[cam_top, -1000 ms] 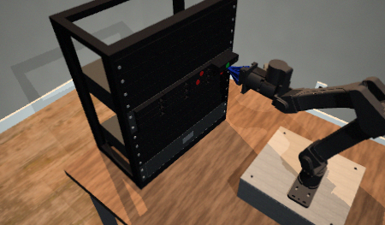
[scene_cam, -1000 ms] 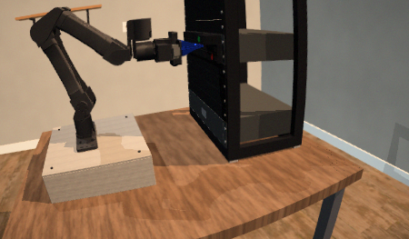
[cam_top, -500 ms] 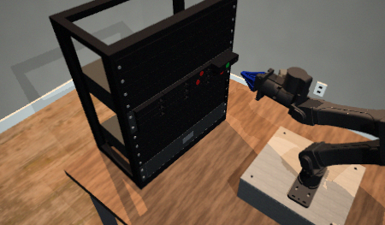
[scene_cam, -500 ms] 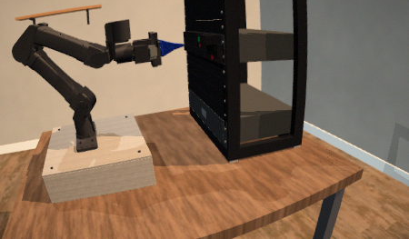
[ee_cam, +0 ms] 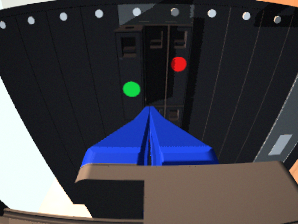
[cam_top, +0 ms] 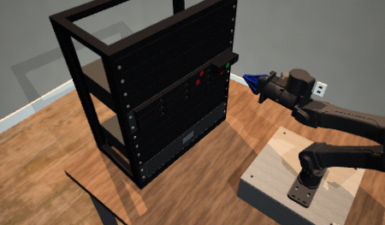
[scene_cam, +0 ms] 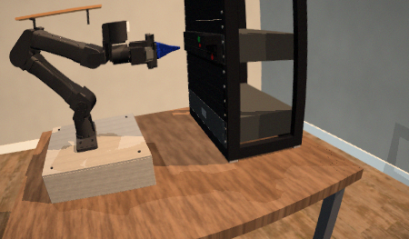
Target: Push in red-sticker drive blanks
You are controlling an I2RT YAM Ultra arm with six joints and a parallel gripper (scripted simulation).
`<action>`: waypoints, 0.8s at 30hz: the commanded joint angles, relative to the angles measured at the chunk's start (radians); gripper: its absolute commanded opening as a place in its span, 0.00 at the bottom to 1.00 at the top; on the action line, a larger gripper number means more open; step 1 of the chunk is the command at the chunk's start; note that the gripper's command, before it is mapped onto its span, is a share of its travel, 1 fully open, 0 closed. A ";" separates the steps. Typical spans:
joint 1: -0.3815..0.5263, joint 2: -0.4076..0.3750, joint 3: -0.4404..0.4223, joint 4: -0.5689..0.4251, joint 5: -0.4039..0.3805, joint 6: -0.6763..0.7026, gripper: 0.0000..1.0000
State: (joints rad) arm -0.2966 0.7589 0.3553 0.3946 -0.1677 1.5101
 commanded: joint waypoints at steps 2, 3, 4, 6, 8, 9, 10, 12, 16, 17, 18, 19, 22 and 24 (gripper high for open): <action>-0.018 -0.062 -0.041 -0.034 -0.016 -0.012 0.00; -0.021 -0.078 -0.053 -0.038 -0.018 -0.012 0.00; -0.021 -0.078 -0.053 -0.038 -0.018 -0.012 0.00; -0.025 -0.104 -0.067 -0.050 -0.023 -0.013 0.00; -0.032 -0.142 -0.094 -0.062 -0.030 -0.012 0.00; -0.036 -0.164 -0.108 -0.070 -0.033 -0.012 0.00; -0.040 -0.187 -0.121 -0.079 -0.038 -0.012 0.00; -0.050 -0.237 -0.147 -0.102 -0.047 -0.012 0.00; -0.070 -0.337 -0.189 -0.158 -0.067 -0.011 0.00; -0.075 -0.359 -0.197 -0.172 -0.072 -0.011 0.00; -0.080 -0.380 -0.203 -0.187 -0.076 -0.011 0.00; -0.084 -0.399 -0.208 -0.201 -0.081 -0.011 0.00; -0.089 -0.427 -0.198 -0.220 -0.085 -0.011 0.00; -0.099 -0.461 -0.193 -0.255 -0.096 -0.012 0.00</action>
State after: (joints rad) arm -0.3798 0.3397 0.1581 0.2016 -0.2398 1.5101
